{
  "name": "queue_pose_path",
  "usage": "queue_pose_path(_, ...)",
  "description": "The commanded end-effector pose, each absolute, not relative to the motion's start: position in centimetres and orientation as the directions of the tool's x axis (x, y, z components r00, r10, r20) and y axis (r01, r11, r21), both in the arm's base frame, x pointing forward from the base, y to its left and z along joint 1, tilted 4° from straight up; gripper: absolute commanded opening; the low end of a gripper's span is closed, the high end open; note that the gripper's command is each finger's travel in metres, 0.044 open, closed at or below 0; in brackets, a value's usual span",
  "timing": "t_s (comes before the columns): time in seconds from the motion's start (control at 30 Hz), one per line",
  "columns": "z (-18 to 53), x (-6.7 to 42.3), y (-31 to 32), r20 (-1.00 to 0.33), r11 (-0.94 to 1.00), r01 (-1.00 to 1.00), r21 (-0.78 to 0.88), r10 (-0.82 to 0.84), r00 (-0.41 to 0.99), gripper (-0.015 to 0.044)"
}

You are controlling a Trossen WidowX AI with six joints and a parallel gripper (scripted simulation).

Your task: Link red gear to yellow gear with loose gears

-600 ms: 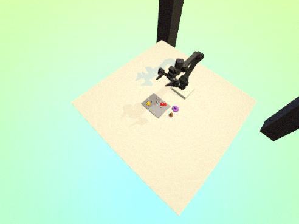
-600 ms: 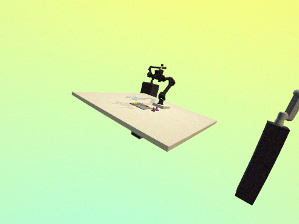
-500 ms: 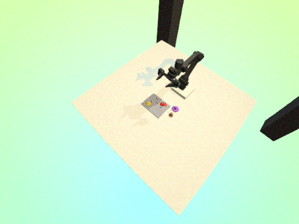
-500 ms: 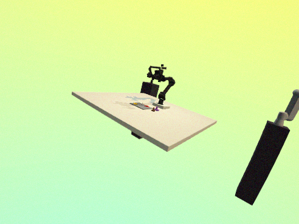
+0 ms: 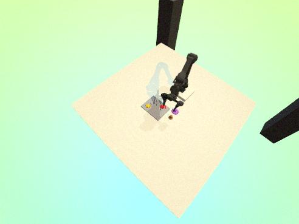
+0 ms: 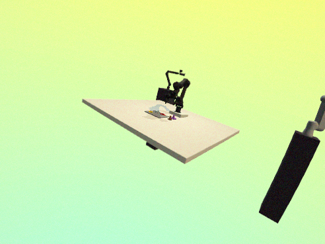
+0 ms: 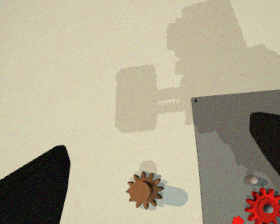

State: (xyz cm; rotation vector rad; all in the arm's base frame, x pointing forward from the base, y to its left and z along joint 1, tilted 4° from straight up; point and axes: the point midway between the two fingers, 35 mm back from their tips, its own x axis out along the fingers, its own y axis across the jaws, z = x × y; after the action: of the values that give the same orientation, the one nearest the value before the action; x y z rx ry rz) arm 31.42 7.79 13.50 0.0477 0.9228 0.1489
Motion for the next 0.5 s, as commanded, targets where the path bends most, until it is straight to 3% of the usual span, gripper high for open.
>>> queue_pose_path(0.0,9.2,27.6,9.7,-0.943,0.991,-0.104,0.080,0.109,0.316,0.0440)
queue_pose_path(0.17,6.3,22.3,10.5,-1.000,0.993,-0.117,-0.011,-0.014,-0.024,0.0440)
queue_pose_path(0.47,6.2,22.8,10.2,-0.999,0.993,-0.118,-0.016,-0.020,-0.036,0.0440)
